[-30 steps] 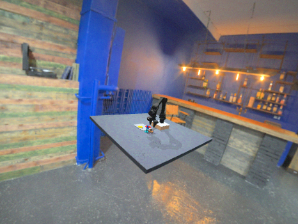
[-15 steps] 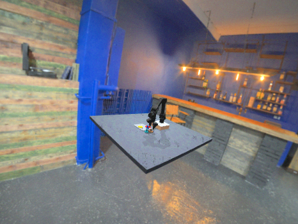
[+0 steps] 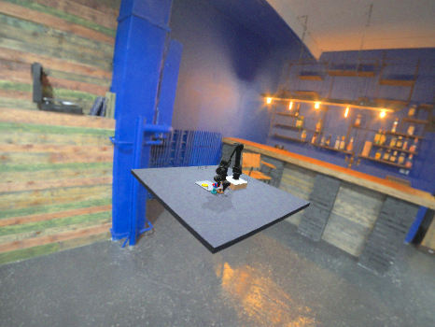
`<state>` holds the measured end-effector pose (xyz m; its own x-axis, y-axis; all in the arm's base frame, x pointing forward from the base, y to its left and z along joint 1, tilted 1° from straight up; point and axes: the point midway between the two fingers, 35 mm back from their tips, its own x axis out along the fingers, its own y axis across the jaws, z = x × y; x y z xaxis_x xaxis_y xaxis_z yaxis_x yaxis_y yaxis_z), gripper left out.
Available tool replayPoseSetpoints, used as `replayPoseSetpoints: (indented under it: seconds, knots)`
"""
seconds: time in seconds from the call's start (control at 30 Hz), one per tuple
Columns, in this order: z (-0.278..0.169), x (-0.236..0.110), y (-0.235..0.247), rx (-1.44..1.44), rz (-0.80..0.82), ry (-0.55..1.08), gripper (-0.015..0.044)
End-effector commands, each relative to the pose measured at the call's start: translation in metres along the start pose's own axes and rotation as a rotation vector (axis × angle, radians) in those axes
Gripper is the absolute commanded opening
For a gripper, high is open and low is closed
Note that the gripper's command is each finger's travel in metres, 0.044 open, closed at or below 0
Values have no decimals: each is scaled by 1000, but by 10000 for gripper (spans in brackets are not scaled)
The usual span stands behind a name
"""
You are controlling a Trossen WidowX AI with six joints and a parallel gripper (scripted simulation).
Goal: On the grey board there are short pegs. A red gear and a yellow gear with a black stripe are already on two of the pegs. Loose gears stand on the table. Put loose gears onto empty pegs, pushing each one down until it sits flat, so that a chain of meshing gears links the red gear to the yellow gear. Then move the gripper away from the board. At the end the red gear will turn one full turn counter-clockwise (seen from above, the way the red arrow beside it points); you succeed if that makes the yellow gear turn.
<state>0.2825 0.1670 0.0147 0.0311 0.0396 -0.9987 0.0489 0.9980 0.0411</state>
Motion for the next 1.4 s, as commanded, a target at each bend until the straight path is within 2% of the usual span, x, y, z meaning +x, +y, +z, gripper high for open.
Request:
replayPoseSetpoints:
  seconds: [0.0,0.47,0.7,0.73,1.37]
  knots:
    - [0,2,-1,5,-5,-2,440]
    - [0,2,-1,5,-5,-2,72]
    - [0,2,-1,5,-5,-2,26]
    - [0,2,-1,5,-5,-2,0]
    - [7,-41,3,2,-6,-3,0]
